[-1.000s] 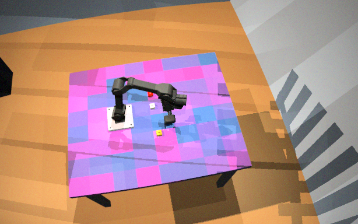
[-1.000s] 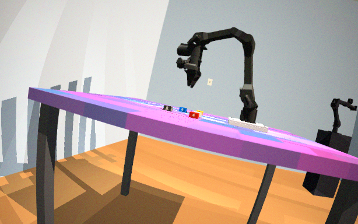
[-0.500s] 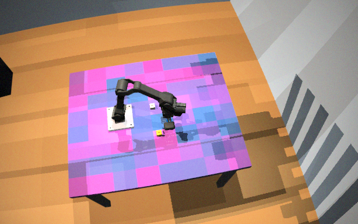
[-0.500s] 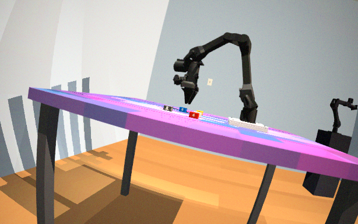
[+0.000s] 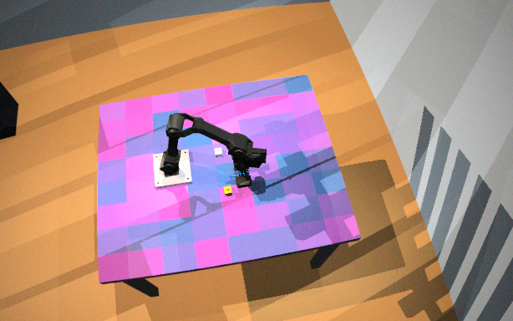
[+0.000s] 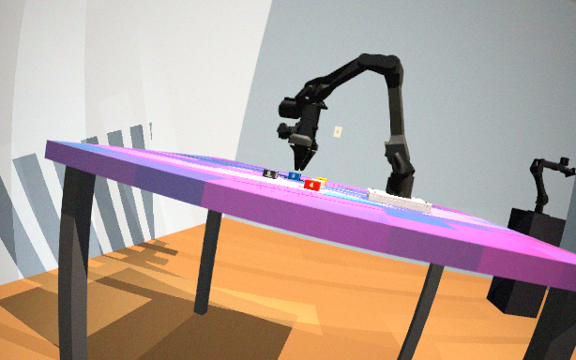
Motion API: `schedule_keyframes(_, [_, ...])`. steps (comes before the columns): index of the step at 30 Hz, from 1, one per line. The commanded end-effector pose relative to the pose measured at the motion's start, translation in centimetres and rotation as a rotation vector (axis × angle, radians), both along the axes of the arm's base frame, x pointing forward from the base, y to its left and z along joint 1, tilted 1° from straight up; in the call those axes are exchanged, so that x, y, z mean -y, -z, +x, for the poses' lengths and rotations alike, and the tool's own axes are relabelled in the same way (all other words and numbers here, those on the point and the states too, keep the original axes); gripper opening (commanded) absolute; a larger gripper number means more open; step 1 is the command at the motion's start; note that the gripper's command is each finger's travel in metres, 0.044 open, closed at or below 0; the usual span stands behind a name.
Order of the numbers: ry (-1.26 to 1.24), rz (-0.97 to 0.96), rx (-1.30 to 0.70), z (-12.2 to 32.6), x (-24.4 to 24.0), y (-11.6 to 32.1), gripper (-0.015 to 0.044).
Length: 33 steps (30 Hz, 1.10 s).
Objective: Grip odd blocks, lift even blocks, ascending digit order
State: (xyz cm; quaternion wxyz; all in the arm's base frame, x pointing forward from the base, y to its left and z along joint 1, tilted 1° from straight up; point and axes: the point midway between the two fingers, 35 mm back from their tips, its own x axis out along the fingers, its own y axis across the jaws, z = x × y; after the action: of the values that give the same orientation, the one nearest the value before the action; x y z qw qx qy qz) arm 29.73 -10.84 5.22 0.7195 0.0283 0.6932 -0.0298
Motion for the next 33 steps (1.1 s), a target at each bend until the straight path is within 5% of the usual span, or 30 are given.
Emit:
schedule_keyframes(1, [-0.001,0.002,0.002,0.1,0.0,0.6,0.04])
schedule_keyframes(12, [-0.001,0.002,0.002,0.0,-0.1,2.1,0.04])
schedule_keyframes(23, [-0.001,0.002,0.002,0.0,-0.1,2.1,0.012])
schedule_keyframes(33, [-0.001,0.002,0.002,0.0,-0.1,2.1,0.012])
